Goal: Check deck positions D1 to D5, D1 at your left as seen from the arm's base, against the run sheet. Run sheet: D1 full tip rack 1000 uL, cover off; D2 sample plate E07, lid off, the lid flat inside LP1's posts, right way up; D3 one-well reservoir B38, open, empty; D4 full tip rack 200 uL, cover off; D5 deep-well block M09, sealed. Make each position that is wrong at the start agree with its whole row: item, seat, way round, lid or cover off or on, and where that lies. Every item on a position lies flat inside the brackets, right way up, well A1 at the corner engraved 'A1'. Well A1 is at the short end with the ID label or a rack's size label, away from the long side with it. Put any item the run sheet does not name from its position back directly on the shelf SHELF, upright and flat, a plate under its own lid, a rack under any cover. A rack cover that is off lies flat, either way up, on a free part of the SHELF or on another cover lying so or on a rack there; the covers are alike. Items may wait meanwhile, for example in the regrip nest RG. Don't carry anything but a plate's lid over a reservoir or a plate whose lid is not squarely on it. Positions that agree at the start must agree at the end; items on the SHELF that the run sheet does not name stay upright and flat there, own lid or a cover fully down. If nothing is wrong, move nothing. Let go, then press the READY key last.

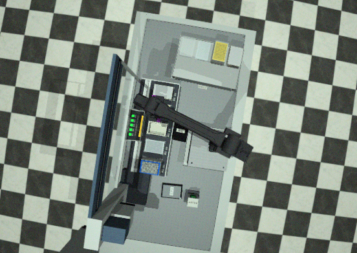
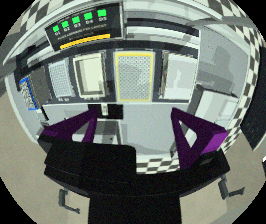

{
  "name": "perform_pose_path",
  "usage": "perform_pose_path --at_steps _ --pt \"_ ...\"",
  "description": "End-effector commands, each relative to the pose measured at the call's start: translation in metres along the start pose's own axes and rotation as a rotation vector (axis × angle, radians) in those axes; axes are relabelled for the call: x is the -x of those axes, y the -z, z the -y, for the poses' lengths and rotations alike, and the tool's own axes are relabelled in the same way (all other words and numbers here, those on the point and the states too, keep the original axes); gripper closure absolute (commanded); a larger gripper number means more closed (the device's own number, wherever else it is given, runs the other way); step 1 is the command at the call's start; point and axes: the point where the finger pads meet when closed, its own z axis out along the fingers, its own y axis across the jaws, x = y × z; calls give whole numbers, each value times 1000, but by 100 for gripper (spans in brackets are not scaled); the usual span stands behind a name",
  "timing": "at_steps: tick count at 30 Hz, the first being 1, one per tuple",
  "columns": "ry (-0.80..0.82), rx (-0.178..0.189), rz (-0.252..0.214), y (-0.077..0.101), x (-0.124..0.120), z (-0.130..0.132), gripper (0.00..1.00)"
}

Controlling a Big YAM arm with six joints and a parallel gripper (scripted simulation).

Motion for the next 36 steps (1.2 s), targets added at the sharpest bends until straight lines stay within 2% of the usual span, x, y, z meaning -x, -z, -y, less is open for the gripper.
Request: perform_pose_path --at_steps 1,10,12,13,16,27,29,30,33,36 --pt "-18 -5 21 0 3 5 0" --pt "-11 -2 12 -19 3 6 0" --pt "-11 -2 12 -19 3 6 0" --pt "-11 -9 31 -12 5 6 0" --pt "-8 -2 12 -25 3 6 0" --pt "-5 -2 12 -44 3 5 0" --pt "-5 -2 12 -44 3 5 0" --pt "-6 -12 38 -34 7 6 0" --pt "-6 -2 12 -51 3 6 0" --pt "-6 -2 11 -56 3 6 0"
